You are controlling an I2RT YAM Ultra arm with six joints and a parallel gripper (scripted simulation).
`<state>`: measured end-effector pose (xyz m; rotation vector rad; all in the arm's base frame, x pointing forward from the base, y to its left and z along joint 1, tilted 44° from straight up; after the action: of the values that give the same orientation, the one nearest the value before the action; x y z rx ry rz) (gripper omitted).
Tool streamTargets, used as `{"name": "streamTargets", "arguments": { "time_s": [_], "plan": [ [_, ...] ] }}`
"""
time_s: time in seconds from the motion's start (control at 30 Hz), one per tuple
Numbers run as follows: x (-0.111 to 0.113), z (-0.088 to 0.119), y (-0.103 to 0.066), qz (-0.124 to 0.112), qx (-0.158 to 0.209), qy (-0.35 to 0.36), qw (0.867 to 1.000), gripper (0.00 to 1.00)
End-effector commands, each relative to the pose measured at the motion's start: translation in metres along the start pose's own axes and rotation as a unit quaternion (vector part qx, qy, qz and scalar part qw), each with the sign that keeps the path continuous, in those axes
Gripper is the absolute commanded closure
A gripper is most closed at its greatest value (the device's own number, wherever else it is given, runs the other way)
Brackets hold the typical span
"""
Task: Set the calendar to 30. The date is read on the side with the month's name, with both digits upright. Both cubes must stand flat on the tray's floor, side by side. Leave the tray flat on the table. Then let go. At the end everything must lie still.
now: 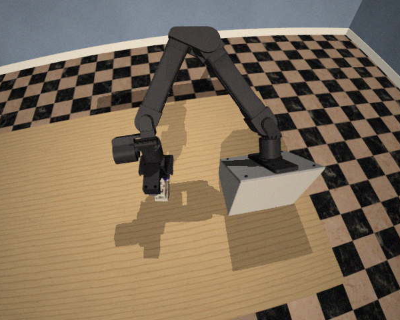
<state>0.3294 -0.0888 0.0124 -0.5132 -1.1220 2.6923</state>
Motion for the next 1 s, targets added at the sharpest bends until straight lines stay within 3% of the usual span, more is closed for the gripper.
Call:
{"name": "streamTargets", "arguments": {
  "time_s": [0.0, 0.97],
  "plan": [
    [-0.001, -0.001, -0.002, 0.004, -0.002, 0.0, 1.0, 0.73],
    [-0.002, -0.001, 0.018, 0.004, -0.002, 0.0, 1.0, 0.73]
  ]
}}
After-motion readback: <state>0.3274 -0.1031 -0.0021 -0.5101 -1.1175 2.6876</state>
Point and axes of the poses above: the point where the finger pads meet when closed, its own y axis out along the fingers, its own x axis across the jaws, z = x × y, the point moved 7 cm from there along -y, back along the fingers, and after that the axes turned 13 degrees about y, right-handed, at the moved point
